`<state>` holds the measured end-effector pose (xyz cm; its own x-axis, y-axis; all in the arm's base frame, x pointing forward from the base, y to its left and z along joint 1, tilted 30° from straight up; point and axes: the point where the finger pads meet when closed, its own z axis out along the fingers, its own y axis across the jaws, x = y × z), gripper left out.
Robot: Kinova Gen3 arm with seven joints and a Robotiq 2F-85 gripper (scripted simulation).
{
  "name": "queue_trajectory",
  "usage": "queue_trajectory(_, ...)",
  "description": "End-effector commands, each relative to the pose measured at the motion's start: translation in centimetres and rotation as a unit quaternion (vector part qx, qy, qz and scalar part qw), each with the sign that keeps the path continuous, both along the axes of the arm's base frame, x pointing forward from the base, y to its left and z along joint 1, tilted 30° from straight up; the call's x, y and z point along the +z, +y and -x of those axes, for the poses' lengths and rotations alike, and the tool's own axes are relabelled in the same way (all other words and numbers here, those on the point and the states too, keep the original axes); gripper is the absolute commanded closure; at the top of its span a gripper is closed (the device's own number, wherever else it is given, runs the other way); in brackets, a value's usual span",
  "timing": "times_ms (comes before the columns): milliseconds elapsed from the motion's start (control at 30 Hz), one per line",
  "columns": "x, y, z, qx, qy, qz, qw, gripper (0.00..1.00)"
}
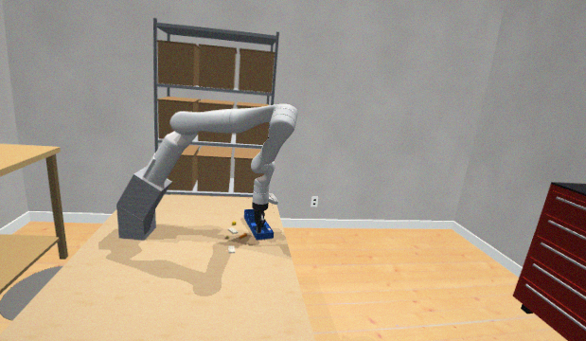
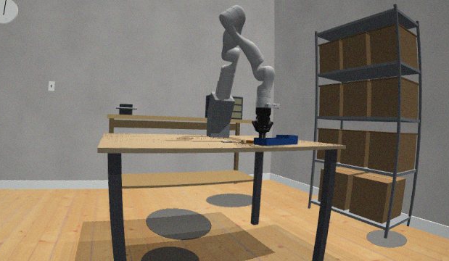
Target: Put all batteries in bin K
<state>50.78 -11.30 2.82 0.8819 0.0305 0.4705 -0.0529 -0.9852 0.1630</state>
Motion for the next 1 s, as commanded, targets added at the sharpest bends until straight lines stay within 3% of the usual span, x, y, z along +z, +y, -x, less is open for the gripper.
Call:
queue_trajectory(0, 0.07, 0.00, -0.02, 0.000, -0.001, 0.000, 1.000, 0.91)
queue_trajectory(967, 0.29, 0.05, 0.10, 0.000, -0.001, 0.000, 1.000, 0.91)
